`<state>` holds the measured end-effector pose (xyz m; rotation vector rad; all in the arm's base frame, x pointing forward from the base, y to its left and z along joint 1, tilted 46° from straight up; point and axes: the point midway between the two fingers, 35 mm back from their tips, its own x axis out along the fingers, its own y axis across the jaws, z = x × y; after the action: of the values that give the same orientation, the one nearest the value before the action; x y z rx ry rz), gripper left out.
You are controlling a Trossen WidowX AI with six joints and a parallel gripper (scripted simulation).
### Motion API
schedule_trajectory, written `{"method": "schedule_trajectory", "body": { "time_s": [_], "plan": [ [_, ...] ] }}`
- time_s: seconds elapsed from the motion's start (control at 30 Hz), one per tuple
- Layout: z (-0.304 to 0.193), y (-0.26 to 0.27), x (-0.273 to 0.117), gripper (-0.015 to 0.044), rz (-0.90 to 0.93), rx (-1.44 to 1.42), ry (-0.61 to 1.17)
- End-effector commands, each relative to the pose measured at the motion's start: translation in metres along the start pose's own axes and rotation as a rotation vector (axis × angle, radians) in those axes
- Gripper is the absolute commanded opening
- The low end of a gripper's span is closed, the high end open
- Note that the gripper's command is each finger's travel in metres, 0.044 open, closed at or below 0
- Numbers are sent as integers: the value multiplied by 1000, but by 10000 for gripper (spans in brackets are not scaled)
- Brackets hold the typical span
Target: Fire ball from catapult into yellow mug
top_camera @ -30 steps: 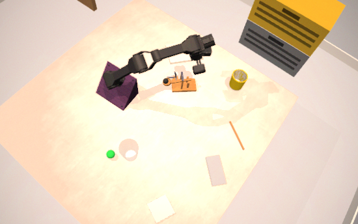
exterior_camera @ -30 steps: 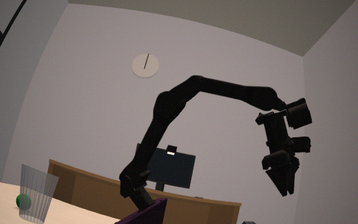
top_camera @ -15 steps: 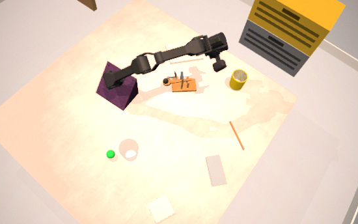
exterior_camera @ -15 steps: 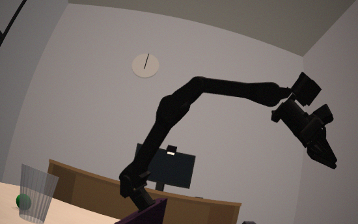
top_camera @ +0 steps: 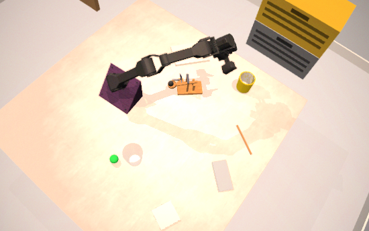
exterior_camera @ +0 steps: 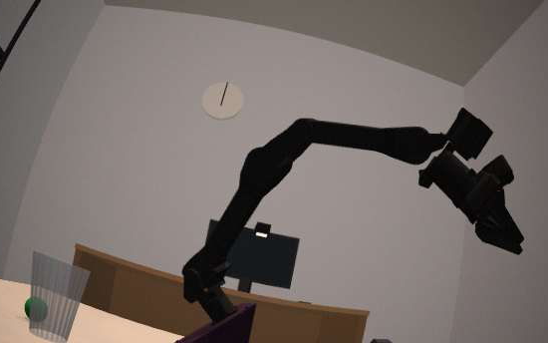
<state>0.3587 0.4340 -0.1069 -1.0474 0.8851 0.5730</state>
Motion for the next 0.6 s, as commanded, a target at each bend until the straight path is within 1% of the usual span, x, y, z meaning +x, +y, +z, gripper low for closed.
{"method": "schedule_trajectory", "body": {
  "time_s": [0.0,0.1,0.57],
  "plan": [
    [-1,-1,1,440,-6,-7,2],
    [-1,-1,1,440,-6,-7,2],
    [-1,-1,1,72,-6,-7,2]
  ]
}}
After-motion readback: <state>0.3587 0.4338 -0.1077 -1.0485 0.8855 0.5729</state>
